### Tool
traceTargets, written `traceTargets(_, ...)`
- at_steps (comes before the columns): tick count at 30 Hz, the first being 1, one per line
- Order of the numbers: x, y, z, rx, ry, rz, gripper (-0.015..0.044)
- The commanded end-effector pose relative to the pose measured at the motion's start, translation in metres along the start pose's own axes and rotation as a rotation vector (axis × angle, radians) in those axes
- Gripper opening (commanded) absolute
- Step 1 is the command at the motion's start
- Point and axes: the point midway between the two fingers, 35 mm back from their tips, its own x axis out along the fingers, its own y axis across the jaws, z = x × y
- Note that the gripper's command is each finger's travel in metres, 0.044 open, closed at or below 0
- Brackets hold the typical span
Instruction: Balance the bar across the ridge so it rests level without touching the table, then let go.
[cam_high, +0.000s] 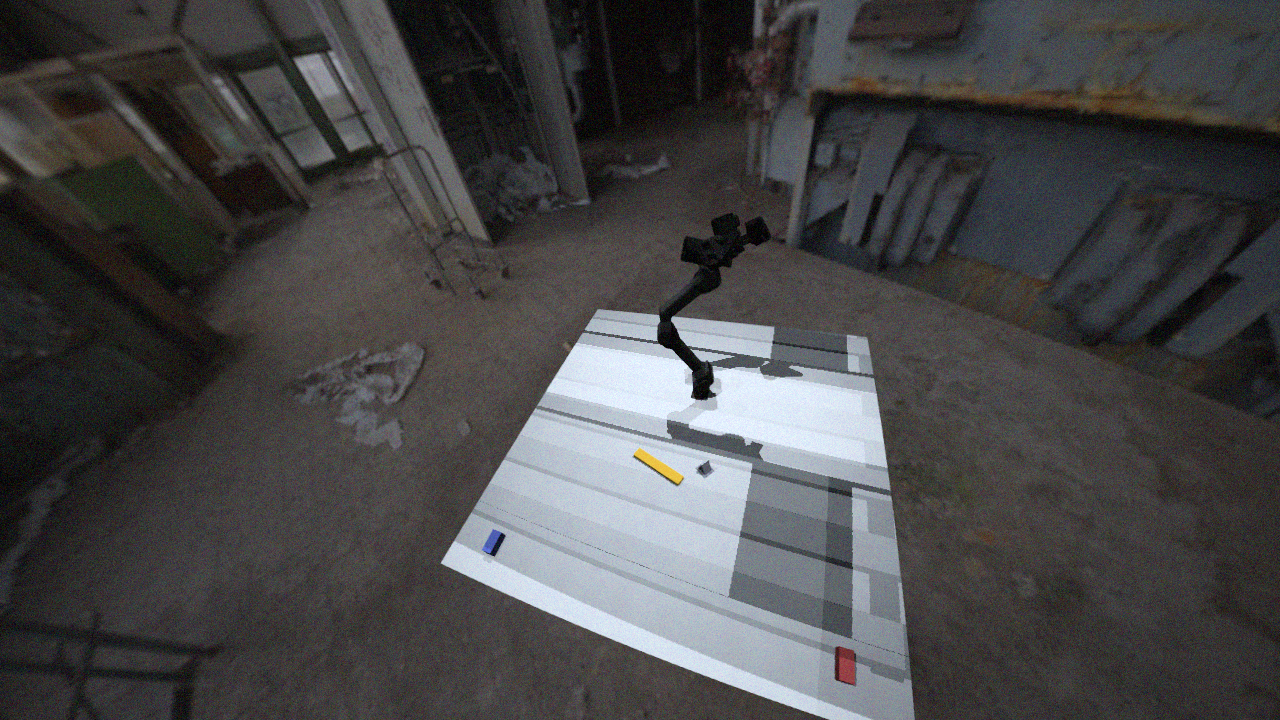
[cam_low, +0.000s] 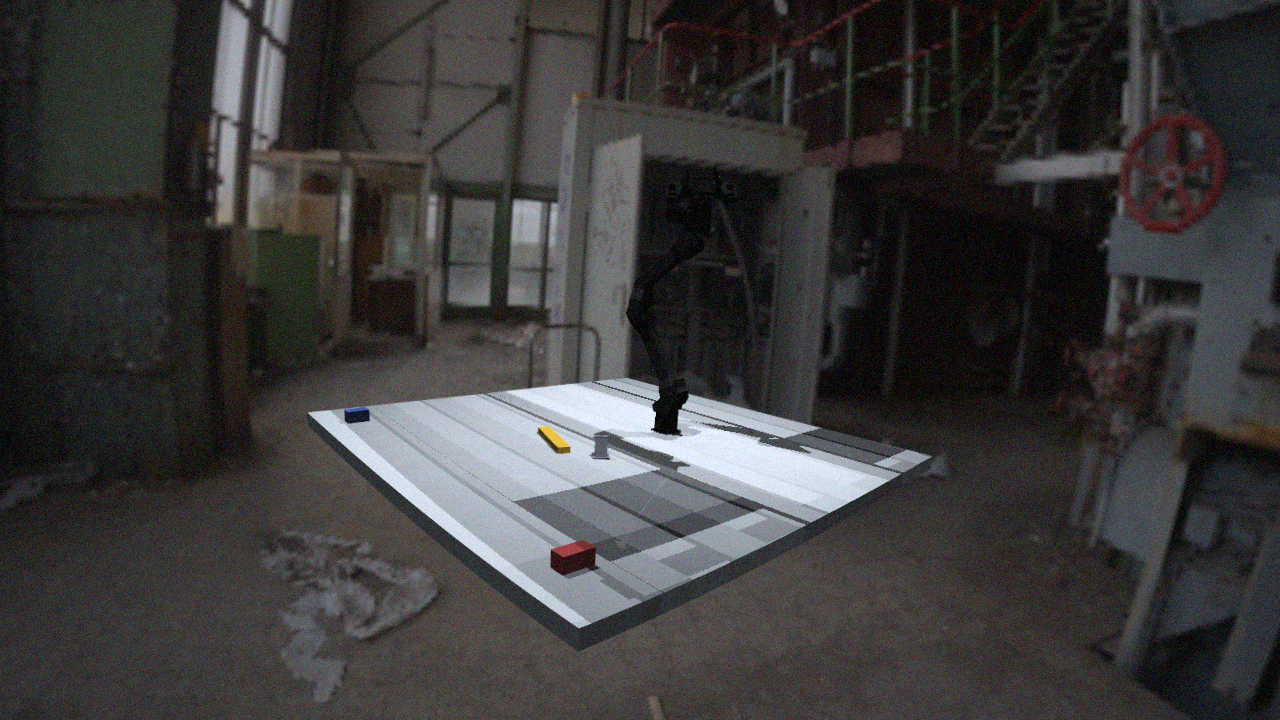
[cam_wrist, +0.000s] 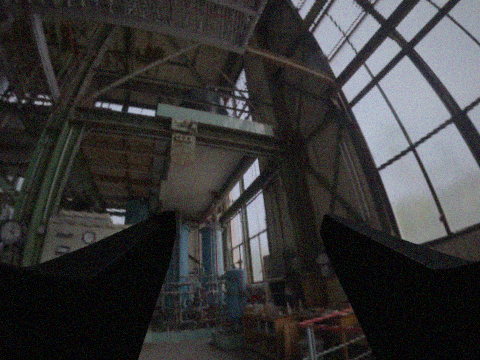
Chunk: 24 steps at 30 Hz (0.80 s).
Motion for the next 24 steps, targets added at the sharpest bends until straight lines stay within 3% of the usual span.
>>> traceTargets(1, 0.003, 0.009, -0.01, -0.062, 0.008, 0.009, 0.0315)
traceTargets(24, 0.025, 0.037, -0.092, -0.534, 0.11, 0.048, 0.0315)
